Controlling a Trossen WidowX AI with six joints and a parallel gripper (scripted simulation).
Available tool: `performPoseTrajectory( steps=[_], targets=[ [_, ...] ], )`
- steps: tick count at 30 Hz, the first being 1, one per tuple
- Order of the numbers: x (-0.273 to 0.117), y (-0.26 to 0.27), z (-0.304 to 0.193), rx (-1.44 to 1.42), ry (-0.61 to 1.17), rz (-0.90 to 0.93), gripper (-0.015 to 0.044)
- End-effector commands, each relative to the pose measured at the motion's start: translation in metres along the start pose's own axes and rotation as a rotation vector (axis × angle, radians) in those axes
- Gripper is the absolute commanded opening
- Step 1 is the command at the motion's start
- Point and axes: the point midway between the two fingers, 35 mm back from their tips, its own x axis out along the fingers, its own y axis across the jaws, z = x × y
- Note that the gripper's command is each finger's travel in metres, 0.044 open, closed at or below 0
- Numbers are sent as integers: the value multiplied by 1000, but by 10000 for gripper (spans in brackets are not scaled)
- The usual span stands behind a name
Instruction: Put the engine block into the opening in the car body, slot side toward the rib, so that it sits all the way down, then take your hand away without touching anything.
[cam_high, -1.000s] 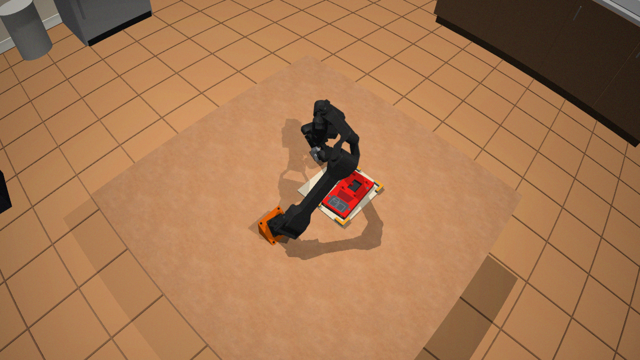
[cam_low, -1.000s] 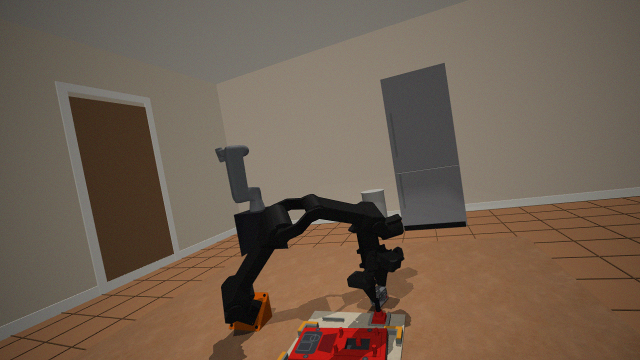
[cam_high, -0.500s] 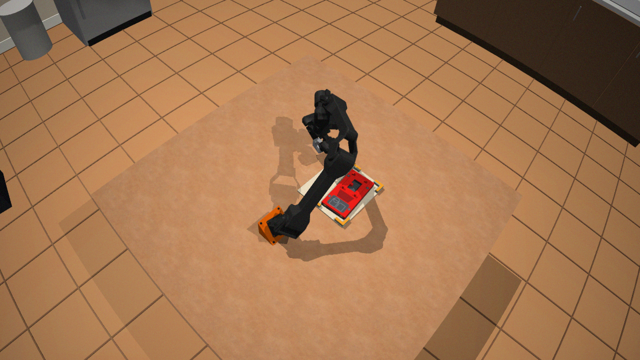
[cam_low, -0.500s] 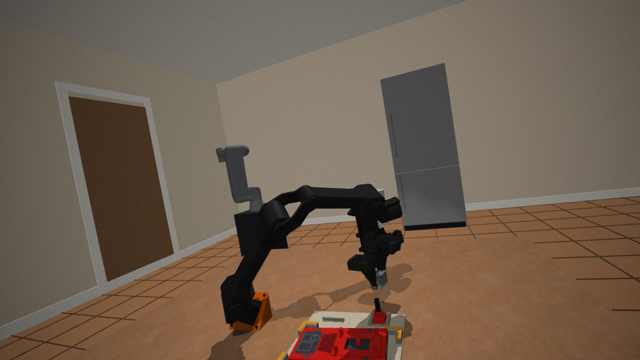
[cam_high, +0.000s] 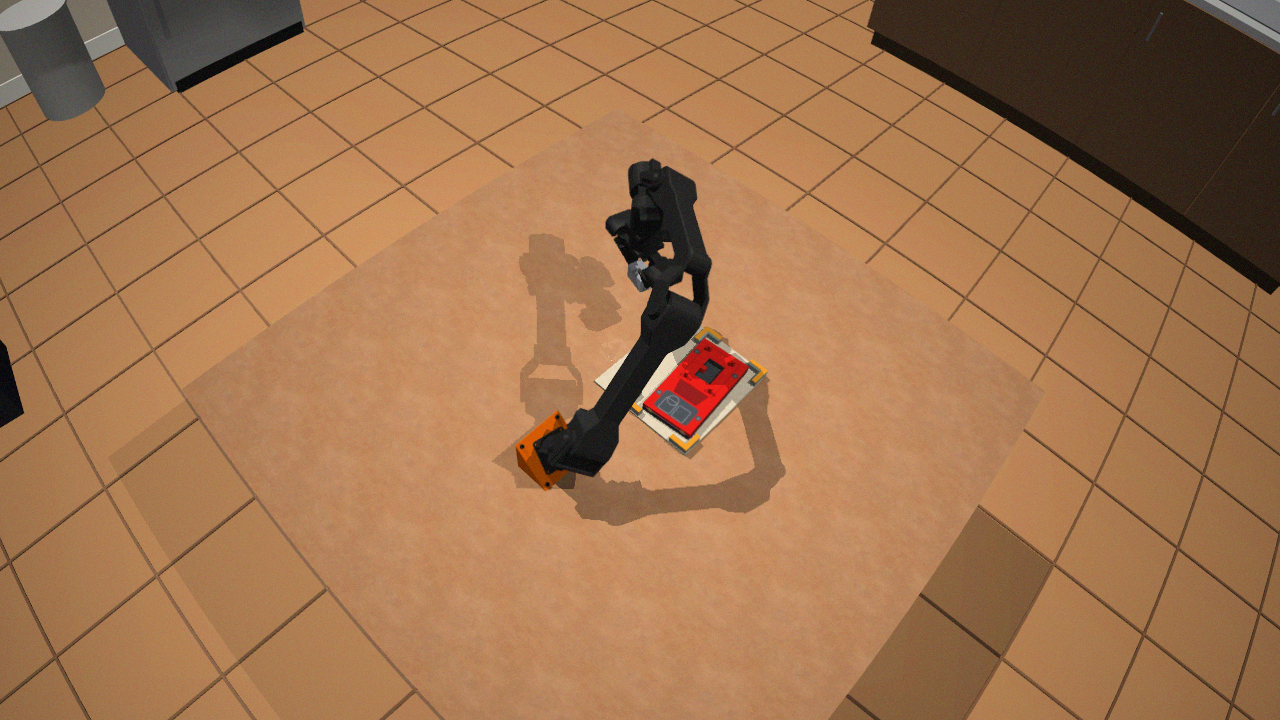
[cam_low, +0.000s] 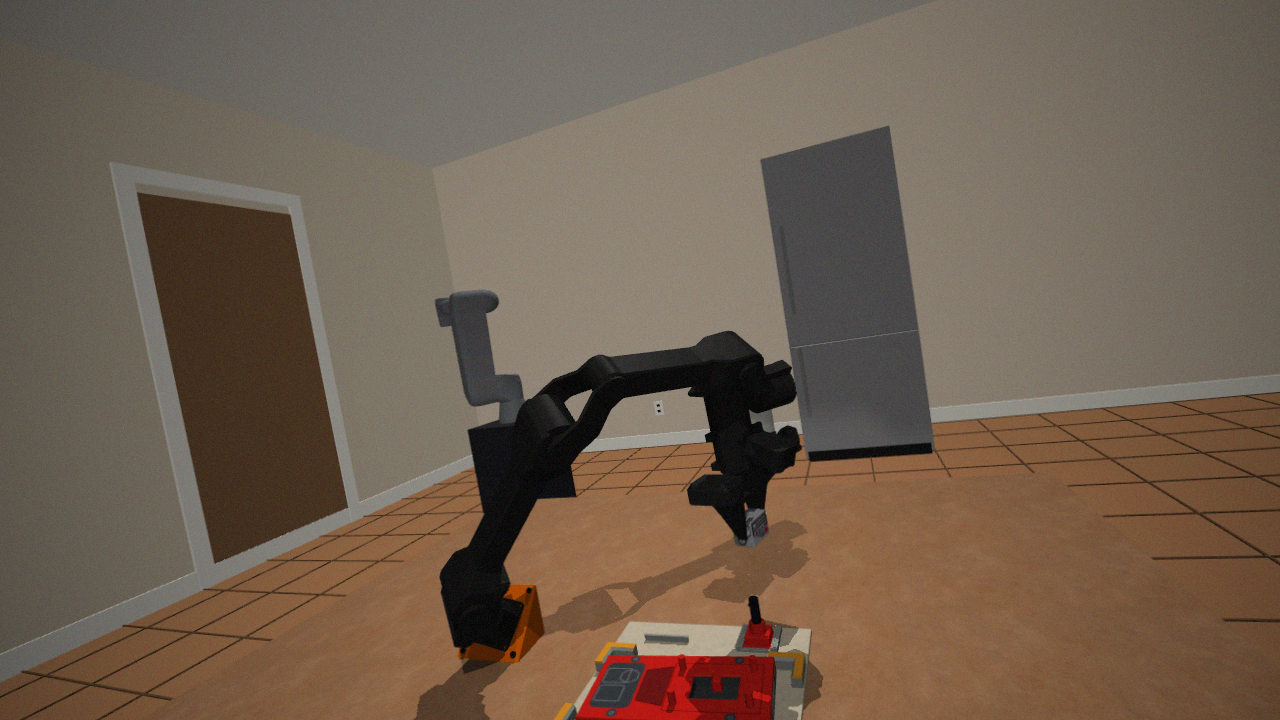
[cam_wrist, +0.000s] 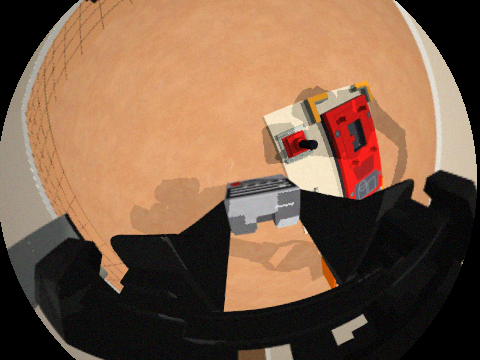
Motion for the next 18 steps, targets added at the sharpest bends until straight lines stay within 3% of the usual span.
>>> performPoseTrajectory(
  steps=[1,7,18],
  targets=[
    [-15,0,-1,2,-3,4,0],
    [-28,-2,-2,1,-2,-1,0],
    [-10,-3,0,48,13,-29,0]
  ],
)
